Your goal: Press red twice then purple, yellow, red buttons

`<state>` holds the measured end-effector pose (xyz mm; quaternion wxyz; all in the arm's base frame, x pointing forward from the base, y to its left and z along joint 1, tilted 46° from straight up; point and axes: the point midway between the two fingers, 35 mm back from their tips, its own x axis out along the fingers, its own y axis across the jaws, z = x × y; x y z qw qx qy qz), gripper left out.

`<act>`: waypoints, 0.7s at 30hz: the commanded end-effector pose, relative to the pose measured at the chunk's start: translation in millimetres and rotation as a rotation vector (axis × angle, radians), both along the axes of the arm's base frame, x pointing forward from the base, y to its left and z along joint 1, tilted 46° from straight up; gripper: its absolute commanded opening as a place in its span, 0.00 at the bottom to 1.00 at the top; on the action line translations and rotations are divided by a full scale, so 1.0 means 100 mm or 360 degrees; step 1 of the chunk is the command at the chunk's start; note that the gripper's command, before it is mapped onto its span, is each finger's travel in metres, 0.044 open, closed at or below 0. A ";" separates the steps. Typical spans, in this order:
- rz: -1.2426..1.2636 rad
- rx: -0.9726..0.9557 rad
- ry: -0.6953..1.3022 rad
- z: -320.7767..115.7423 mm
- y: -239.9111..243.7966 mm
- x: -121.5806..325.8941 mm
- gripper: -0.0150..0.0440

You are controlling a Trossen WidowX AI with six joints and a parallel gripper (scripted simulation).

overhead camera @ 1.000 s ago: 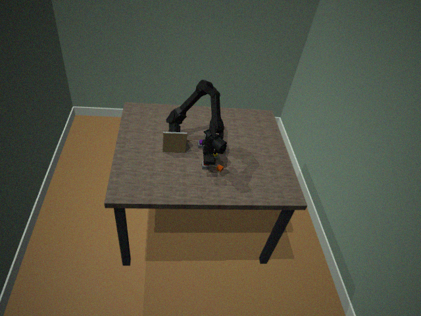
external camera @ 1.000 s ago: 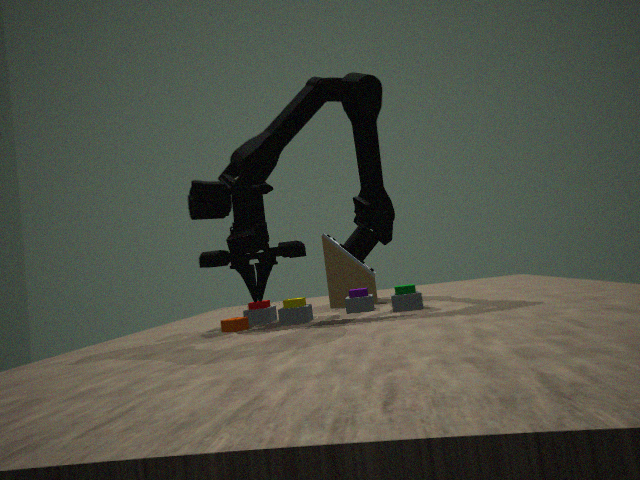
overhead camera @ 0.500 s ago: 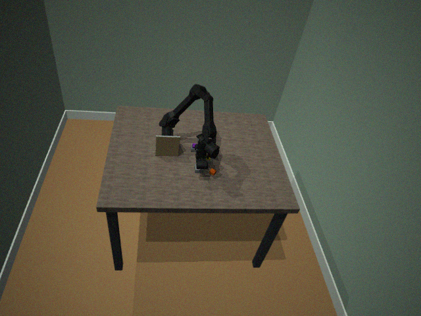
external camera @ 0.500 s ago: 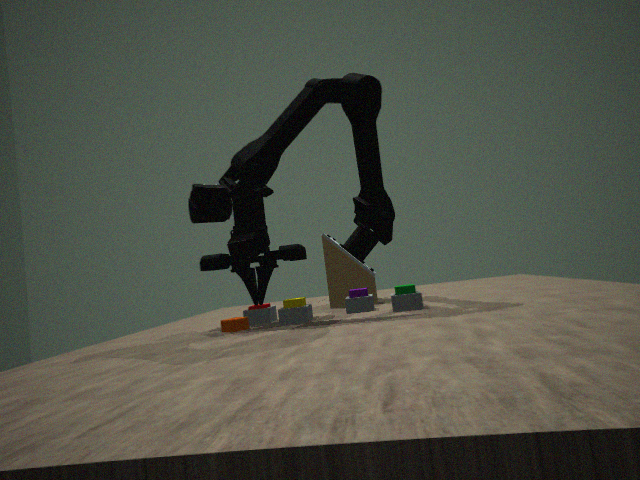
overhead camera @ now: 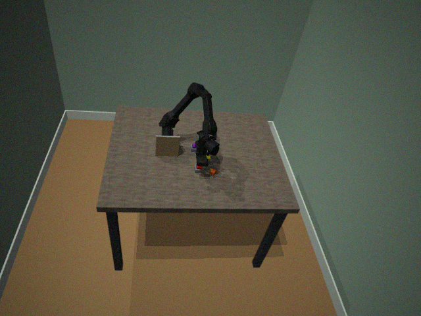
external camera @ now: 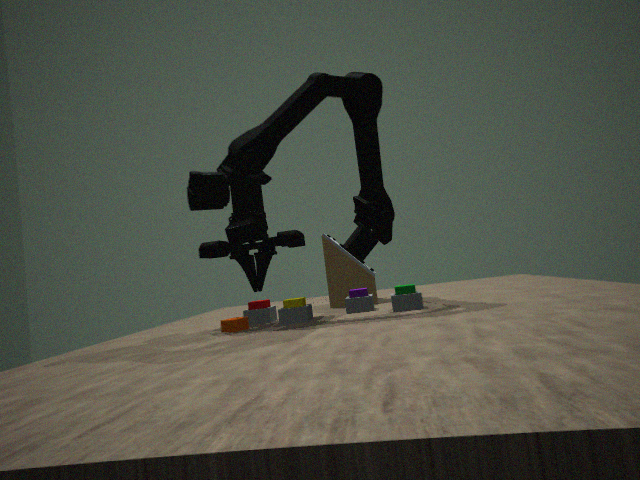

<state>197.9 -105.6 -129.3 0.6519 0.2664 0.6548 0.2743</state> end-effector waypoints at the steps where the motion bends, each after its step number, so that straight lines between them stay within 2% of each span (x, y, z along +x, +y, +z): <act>1: 0.0007 -0.0010 -0.0007 0.06 -0.06 0.01 0.29; 7: 0.0007 -0.0013 -0.0005 0.48 -0.48 0.01 0.29; 13: 0.0007 -0.0013 -0.0005 0.50 -0.50 0.01 0.29; 15: 0.0006 -0.0015 -0.0005 0.58 -0.45 0.03 0.29; 21: 0.0003 -0.0017 -0.0002 1.20 0.06 0.07 0.29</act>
